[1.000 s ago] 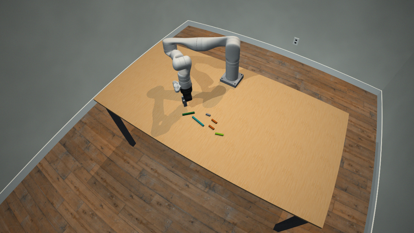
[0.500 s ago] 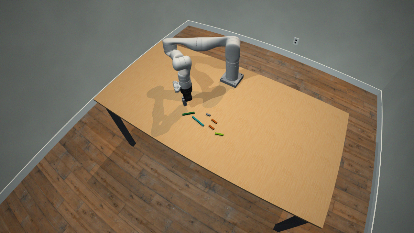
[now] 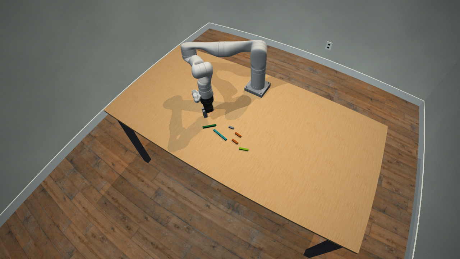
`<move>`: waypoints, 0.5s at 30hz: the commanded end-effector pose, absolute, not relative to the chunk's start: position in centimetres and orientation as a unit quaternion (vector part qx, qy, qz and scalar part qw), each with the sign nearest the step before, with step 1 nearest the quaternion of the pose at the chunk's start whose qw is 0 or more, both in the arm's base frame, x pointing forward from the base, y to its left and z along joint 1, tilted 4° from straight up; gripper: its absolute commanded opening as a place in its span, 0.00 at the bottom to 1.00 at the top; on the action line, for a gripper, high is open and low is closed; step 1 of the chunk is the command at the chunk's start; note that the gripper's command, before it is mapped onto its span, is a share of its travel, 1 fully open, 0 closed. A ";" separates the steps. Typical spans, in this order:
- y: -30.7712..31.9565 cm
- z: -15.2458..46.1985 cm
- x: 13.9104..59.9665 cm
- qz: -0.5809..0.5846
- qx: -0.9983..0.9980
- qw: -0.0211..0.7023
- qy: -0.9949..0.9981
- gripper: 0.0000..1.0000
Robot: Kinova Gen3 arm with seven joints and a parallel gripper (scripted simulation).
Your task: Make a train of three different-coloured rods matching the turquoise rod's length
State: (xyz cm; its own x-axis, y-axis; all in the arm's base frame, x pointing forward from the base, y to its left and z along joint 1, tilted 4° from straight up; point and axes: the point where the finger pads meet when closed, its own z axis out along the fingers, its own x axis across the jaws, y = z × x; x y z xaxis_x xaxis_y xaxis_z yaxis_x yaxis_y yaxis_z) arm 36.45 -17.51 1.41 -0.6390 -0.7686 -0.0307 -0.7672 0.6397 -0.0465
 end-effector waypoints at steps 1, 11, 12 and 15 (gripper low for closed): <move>-17.4 1.4 36.6 -0.017 -0.429 0.026 0.903 0.24; -17.4 1.8 36.6 -0.017 -0.429 0.026 0.903 0.24; -17.4 2.0 36.6 -0.017 -0.429 0.026 0.903 0.24; -17.4 3.1 36.5 -0.016 -0.429 0.026 0.903 0.24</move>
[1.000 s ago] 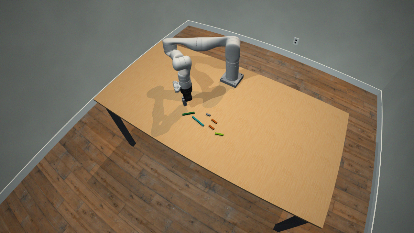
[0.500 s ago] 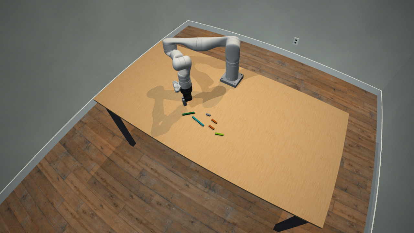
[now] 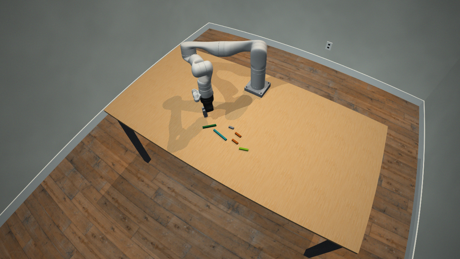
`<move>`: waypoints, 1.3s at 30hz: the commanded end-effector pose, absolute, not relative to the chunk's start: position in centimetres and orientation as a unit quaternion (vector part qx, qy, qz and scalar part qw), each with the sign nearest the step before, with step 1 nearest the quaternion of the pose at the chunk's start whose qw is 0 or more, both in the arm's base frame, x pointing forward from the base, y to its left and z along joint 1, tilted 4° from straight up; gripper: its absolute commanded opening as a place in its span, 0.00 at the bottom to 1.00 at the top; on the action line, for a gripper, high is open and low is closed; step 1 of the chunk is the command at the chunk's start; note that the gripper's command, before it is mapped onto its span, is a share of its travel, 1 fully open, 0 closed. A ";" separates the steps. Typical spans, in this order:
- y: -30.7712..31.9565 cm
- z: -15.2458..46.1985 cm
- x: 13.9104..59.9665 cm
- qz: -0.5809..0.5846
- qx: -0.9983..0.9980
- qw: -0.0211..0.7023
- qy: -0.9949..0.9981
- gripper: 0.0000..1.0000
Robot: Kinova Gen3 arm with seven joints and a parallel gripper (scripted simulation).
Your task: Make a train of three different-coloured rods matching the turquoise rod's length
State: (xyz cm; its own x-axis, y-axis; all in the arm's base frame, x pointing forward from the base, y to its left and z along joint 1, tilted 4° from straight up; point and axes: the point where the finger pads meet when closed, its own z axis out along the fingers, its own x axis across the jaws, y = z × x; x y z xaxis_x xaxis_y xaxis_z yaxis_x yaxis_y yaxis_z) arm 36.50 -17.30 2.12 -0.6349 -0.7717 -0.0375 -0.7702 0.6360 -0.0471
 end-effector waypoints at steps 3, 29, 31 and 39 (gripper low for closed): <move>-17.5 4.8 36.7 -0.018 -0.428 0.028 0.903 0.24; -17.3 11.4 36.0 -0.016 -0.429 0.027 0.903 0.24; -17.3 11.4 36.0 -0.016 -0.429 0.027 0.903 0.24; -16.5 11.3 36.0 -0.015 -0.422 0.026 0.906 0.24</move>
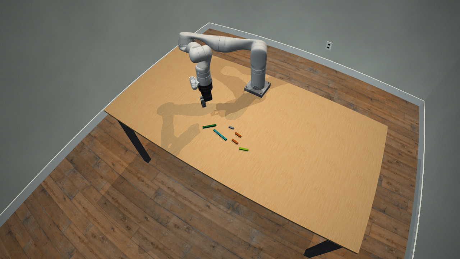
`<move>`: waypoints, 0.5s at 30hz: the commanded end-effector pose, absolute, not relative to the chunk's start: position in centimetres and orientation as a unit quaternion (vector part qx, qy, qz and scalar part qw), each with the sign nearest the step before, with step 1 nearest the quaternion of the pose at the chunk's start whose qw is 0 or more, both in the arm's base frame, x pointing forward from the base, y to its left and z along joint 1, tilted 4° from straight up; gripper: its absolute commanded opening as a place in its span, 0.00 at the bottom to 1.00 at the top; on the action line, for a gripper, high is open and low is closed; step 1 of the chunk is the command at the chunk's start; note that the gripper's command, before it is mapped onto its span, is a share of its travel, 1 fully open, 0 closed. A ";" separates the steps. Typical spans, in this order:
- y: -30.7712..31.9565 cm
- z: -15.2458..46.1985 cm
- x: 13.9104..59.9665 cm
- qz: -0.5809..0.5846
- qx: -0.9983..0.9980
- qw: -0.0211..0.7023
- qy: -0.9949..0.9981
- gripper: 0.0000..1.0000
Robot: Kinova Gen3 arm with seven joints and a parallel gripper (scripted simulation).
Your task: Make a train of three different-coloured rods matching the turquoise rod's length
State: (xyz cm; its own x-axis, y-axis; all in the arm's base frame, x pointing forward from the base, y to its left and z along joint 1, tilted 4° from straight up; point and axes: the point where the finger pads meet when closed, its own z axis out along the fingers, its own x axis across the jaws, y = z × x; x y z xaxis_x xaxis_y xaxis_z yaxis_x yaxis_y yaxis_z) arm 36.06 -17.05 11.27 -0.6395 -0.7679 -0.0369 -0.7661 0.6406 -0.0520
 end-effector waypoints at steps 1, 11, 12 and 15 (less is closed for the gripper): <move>-16.2 11.3 36.0 -0.015 -0.419 0.026 0.907 0.24; -12.8 11.3 36.0 -0.014 -0.385 0.026 0.923 0.24; -12.2 11.3 36.0 -0.013 -0.379 0.026 0.925 0.24; -10.3 11.3 35.8 -0.013 -0.358 0.026 0.933 0.24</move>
